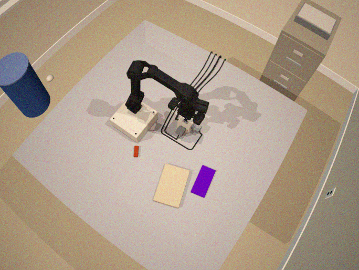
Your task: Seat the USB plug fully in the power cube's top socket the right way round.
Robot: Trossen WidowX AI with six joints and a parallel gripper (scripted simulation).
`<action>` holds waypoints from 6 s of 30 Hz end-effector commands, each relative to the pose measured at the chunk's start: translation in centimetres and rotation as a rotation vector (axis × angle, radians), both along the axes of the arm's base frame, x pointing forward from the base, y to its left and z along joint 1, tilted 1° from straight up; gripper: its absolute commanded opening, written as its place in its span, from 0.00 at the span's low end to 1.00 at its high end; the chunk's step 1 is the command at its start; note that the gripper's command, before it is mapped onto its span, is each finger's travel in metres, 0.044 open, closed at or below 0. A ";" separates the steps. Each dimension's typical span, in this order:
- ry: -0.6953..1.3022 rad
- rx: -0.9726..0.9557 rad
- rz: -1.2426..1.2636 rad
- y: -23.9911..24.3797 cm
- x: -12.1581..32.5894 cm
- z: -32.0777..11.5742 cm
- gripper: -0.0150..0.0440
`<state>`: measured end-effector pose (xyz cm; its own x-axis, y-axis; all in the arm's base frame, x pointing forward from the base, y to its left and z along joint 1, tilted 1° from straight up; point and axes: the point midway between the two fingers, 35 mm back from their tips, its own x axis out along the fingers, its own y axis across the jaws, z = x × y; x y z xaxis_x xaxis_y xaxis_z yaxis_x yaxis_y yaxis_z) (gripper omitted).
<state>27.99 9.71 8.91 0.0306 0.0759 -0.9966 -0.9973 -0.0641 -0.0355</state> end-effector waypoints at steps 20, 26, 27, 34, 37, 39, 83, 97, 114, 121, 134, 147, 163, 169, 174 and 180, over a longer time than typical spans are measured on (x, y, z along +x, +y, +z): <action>0.001 0.003 0.005 0.0 0.0 -0.3 0.25; 0.001 0.003 0.005 0.0 0.0 -0.4 0.25; 0.001 0.003 0.005 0.0 0.0 -0.4 0.25; 0.001 0.003 0.005 0.0 0.0 -0.5 0.25; 0.001 0.003 0.005 0.0 0.0 -0.5 0.25; 0.001 0.003 0.005 0.0 0.0 -0.6 0.25; 0.001 0.003 0.005 0.0 0.0 -1.1 0.25; 0.001 0.003 0.005 0.0 0.0 -1.3 0.25; 0.001 0.003 0.005 0.0 0.0 -1.5 0.25; 0.001 0.003 0.005 0.0 0.0 -1.5 0.25; 0.001 0.003 0.005 0.0 0.0 -1.6 0.25; 0.001 0.003 0.005 0.0 0.0 -1.6 0.25; -0.001 0.004 -0.001 0.0 0.0 -1.4 0.42; -0.001 0.004 -0.001 0.0 0.0 -1.4 0.42; -0.001 0.004 -0.001 0.0 0.0 -1.4 0.42; -0.002 0.004 0.000 0.0 0.1 -1.3 0.42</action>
